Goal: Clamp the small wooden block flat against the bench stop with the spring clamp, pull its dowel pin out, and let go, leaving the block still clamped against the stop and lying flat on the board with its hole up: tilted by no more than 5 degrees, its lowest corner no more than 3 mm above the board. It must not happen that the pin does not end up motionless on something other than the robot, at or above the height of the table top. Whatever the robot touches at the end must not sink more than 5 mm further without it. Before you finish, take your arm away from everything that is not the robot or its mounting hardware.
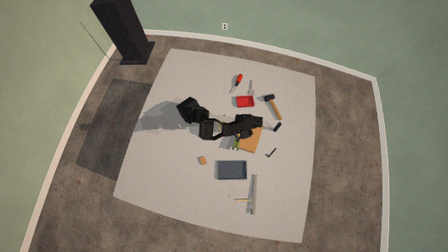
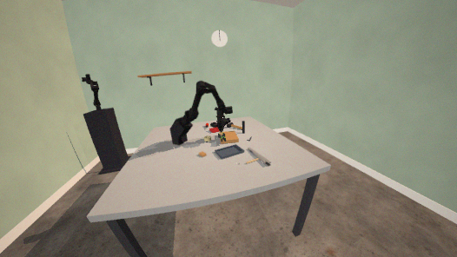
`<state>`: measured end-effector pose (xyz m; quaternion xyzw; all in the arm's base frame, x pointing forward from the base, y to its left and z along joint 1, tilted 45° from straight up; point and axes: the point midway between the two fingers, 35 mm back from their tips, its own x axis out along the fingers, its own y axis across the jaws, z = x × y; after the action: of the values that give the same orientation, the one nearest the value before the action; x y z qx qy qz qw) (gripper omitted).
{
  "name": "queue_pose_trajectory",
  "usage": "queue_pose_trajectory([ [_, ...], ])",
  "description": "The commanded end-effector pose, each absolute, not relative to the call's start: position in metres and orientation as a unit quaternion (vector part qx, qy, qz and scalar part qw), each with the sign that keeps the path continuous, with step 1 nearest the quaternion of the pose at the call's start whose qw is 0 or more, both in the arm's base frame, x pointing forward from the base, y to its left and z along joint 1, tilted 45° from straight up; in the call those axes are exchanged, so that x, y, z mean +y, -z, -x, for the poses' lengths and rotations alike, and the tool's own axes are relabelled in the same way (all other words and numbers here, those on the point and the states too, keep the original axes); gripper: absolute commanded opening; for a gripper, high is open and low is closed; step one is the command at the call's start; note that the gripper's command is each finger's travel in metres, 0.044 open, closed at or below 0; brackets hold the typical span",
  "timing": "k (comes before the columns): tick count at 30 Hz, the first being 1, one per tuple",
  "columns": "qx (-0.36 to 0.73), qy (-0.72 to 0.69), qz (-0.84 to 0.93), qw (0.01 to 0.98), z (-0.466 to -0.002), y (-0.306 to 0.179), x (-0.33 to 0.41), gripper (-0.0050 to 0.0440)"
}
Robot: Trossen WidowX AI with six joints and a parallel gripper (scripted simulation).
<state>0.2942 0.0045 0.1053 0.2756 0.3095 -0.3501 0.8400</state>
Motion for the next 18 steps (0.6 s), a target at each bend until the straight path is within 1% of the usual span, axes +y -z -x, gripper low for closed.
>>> queue_pose_trajectory([
  [1,0.304,0.355,-0.289,0.836,-0.2936,-0.1061,0.0050,0.0000],
  [18,0.241,0.400,-0.424,0.776,-0.2933,-0.1064,0.0051,0.0000],
])
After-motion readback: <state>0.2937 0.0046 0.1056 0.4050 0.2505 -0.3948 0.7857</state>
